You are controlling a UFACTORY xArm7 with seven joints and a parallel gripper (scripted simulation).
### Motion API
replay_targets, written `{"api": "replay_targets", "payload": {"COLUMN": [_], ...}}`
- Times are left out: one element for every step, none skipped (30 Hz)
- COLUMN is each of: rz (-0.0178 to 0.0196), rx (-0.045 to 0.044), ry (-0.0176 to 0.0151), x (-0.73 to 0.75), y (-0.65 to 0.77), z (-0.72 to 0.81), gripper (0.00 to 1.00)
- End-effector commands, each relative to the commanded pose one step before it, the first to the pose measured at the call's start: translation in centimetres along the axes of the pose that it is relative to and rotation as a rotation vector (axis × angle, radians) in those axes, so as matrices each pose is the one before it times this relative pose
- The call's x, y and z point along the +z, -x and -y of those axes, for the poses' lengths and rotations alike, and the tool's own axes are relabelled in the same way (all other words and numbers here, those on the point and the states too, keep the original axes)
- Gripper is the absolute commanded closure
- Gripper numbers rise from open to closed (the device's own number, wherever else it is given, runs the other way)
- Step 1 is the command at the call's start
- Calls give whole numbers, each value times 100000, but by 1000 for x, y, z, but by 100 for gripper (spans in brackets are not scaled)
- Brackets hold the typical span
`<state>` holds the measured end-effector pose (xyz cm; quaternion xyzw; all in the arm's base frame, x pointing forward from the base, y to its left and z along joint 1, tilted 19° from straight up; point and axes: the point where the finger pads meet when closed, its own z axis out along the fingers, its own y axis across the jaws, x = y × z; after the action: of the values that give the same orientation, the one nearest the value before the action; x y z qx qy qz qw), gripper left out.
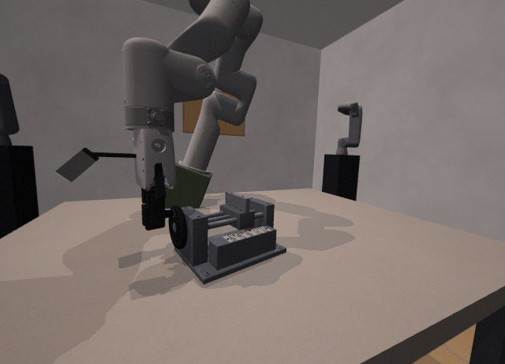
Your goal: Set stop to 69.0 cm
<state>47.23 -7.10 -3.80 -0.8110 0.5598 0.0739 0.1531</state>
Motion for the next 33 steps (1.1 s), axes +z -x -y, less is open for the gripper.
{"api": "replay_targets", "payload": {"rz": [-392,0,0,0,0,0,0,0,0,0,0,0,0,0,0,0,0,0,0,0,0,0,0,0,0,0,0,0,0,0,0,0,0], "rx": [-145,0,0,0,0,0,0,0,0,0,0,0,0,0,0,0,0,0,0,0,0,0,0,0,0,0,0,0,0,0,0,0,0], "ry": [-400,0,0,0,0,0,0,0,0,0,0,0,0,0,0,0,0,0,0,0,0,0,0,0,0,0,0,0,0,0,0,0,0], "x": [-186,0,0,0,11,14,0,0,14,13,13,13,23,24,24,23,23,22,22,31,31,30,29,0,0,28,28,27,26,31,33,32,31], "y": [-107,0,0,0,0,0,0,0,0,0,0,0,0,0,0,0,0,0,0,0,0,0,0,0,0,0,0,0,0,0,0,0,0], "z": [707,92,91,89,84,82,0,0,80,78,76,75,71,68,67,65,63,62,60,56,54,53,51,0,0,50,48,47,45,42,40,39,37], "gripper": [94,94,94,94,94,94,94,94,94,94,94,94,94,94,94,94,94,94,94,94,94,94,94,94,94,94,94,94,94,94,94,94,94]}}
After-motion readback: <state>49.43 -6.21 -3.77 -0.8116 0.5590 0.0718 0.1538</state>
